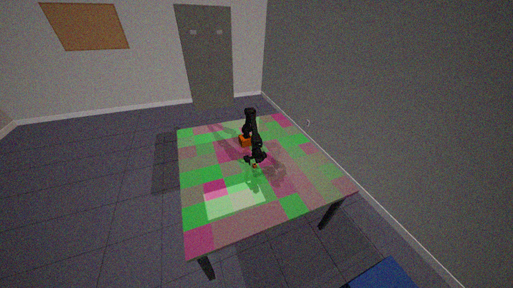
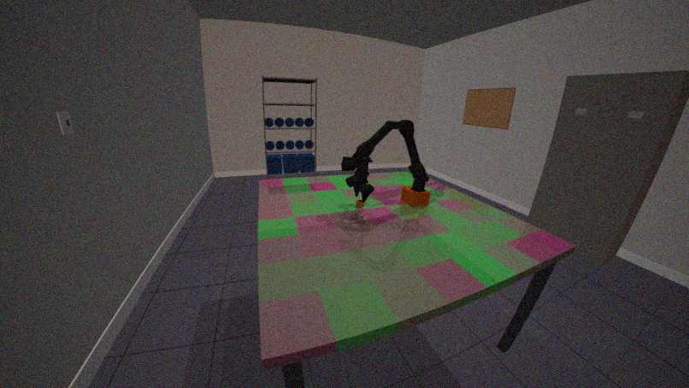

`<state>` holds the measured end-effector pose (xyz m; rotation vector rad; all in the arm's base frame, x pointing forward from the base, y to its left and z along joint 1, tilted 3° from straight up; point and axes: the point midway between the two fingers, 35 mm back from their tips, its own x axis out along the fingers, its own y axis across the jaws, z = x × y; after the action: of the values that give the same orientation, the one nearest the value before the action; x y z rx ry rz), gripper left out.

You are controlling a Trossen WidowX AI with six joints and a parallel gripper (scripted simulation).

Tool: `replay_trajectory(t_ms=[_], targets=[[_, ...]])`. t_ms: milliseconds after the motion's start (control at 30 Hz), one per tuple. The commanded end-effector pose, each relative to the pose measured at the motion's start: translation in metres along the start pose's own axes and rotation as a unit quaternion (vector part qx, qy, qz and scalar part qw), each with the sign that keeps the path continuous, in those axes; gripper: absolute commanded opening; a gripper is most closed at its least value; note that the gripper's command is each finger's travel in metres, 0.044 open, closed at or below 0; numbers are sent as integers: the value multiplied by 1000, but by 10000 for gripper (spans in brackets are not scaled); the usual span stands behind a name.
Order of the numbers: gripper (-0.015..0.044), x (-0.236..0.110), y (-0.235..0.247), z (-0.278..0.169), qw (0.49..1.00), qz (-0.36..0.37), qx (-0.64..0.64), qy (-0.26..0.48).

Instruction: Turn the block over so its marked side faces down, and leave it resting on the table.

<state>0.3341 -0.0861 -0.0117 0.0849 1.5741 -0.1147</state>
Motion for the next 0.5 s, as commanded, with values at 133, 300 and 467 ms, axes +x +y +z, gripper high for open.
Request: replay_trajectory(t_ms=[133, 300, 467], targets=[[440, 17, 1, -3, 1000, 3, -2, 5], [440, 24, 1, -3, 1000, 3, -2, 5], [361, 25, 1, -3, 1000, 3, -2, 5]])
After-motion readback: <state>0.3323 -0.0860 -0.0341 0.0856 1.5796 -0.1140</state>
